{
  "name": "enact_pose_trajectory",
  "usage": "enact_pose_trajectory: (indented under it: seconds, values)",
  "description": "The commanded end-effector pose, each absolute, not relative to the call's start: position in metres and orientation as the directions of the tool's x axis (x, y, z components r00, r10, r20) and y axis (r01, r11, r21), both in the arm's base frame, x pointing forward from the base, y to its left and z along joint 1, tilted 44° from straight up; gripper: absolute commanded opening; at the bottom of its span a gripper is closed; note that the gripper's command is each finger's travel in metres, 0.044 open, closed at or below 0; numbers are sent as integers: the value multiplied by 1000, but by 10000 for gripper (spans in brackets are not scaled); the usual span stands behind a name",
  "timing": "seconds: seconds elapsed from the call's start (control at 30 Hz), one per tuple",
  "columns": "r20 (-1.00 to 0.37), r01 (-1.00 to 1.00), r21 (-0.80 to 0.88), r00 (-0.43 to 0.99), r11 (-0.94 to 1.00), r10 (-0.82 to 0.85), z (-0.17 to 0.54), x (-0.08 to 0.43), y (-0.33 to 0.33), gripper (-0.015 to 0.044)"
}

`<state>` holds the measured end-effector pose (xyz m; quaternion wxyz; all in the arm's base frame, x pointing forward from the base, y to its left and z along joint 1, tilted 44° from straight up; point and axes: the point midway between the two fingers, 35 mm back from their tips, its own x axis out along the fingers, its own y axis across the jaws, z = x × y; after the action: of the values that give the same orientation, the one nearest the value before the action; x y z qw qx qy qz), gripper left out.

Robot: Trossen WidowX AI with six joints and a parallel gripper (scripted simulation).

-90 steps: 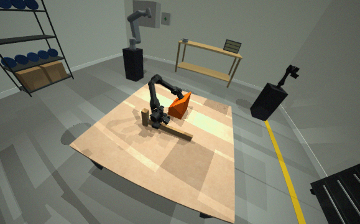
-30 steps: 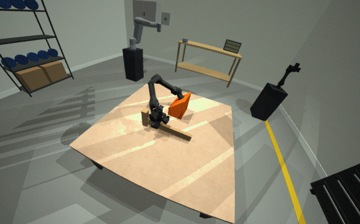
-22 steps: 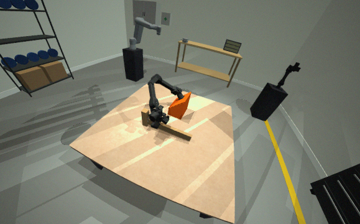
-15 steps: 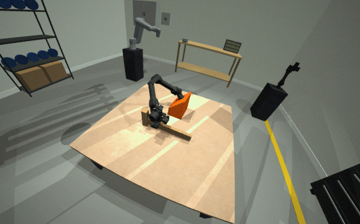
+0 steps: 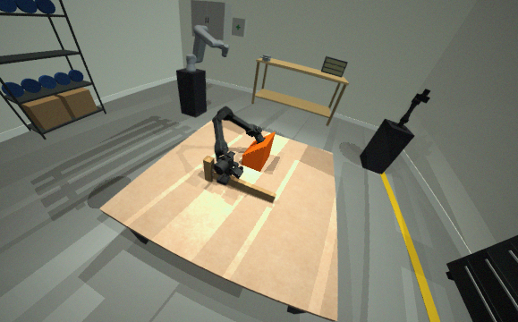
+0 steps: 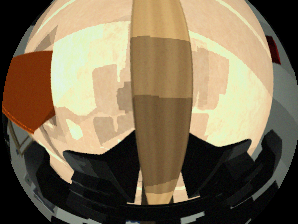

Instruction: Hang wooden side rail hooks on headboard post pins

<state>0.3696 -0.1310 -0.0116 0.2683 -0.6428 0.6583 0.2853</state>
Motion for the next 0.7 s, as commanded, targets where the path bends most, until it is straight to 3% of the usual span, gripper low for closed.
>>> enact_pose_trajectory:
  seconds: [0.0,0.67]
  values:
    - [-719,-1000,24,-18,2,-694,-8,372,-129,0]
    - [-719,-1000,24,-18,2,-694,-6,374,-130,0]
